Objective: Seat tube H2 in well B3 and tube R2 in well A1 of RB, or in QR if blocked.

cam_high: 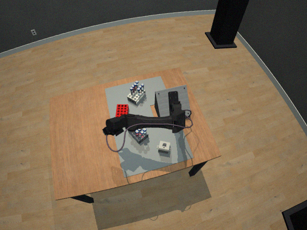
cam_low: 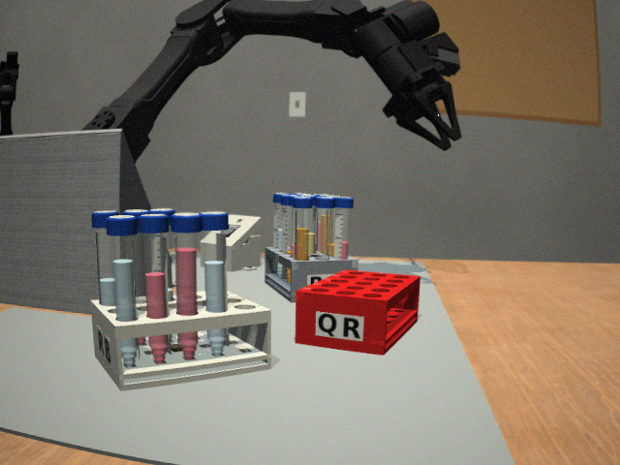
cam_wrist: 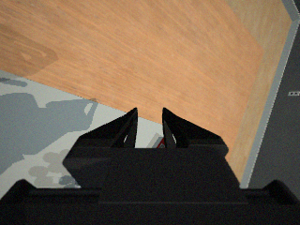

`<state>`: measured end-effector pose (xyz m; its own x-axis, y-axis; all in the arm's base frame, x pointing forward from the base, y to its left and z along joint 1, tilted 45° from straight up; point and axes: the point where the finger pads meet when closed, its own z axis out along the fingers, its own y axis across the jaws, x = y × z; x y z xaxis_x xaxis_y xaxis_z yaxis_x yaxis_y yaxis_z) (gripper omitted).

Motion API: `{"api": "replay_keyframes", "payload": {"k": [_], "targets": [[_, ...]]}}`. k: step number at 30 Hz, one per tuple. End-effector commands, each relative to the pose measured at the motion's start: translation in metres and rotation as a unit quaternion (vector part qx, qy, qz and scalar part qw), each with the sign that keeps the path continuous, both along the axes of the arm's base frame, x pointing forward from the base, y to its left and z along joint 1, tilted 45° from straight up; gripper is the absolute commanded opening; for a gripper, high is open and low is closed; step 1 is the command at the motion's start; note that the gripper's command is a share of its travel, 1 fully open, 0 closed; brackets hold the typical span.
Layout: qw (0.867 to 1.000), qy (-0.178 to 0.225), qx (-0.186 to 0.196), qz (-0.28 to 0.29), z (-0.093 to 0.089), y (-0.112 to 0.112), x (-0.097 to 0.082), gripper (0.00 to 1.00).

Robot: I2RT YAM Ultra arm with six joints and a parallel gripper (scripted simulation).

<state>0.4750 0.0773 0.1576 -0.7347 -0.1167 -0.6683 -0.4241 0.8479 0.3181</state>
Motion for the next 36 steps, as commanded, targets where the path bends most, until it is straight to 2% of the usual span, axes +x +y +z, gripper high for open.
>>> {"api": "replay_keyframes", "payload": {"k": [1,5,6,8,9,10,12,13,14,15,16,17,19,22,23,24,25,27,28,29,30,31,33,34,36], "targets": [[1.000,0.016,-0.016,-0.012,-0.003,-0.019,0.003,0.30],[0.999,0.036,-0.023,-0.016,-0.014,-0.030,0.000,0.30],[0.998,0.057,-0.021,-0.015,-0.033,-0.032,-0.011,0.30],[0.998,0.054,-0.021,-0.015,-0.032,-0.034,-0.012,0.30],[0.998,0.052,-0.027,-0.018,-0.023,-0.039,-0.003,0.30],[0.997,0.068,-0.030,-0.021,-0.026,-0.043,-0.004,0.30],[0.997,0.072,-0.031,-0.022,-0.033,-0.050,-0.007,0.30],[0.995,0.093,-0.029,-0.021,-0.051,-0.052,-0.019,0.30],[0.995,0.093,-0.029,-0.021,-0.052,-0.053,-0.020,0.30],[0.995,0.092,-0.029,-0.021,-0.051,-0.053,-0.020,0.30],[0.995,0.088,-0.034,-0.024,-0.041,-0.058,-0.011,0.30],[0.994,0.104,-0.036,-0.027,-0.044,-0.062,-0.013,0.30],[0.994,0.104,-0.036,-0.027,-0.044,-0.062,-0.013,0.30],[0.992,0.116,-0.035,-0.027,-0.056,-0.070,-0.028,0.30],[0.992,0.115,-0.035,-0.027,-0.057,-0.071,-0.029,0.30],[0.991,0.124,-0.037,-0.029,-0.058,-0.076,-0.021,0.30],[0.989,0.141,-0.037,-0.032,-0.061,-0.079,-0.023,0.30],[0.988,0.144,-0.038,-0.032,-0.067,-0.086,-0.027,0.30],[0.985,0.165,-0.033,-0.030,-0.083,-0.086,-0.041,0.30],[0.986,0.162,-0.034,-0.030,-0.081,-0.086,-0.041,0.30],[0.986,0.160,-0.036,-0.034,-0.073,-0.092,-0.032,0.30],[0.983,0.177,-0.035,-0.036,-0.076,-0.095,-0.035,0.30],[0.982,0.180,-0.035,-0.036,-0.082,-0.102,-0.040,0.30],[0.979,0.199,-0.030,-0.034,-0.095,-0.101,-0.054,0.30],[0.979,0.199,-0.030,-0.034,-0.095,-0.101,-0.054,0.30]]}}
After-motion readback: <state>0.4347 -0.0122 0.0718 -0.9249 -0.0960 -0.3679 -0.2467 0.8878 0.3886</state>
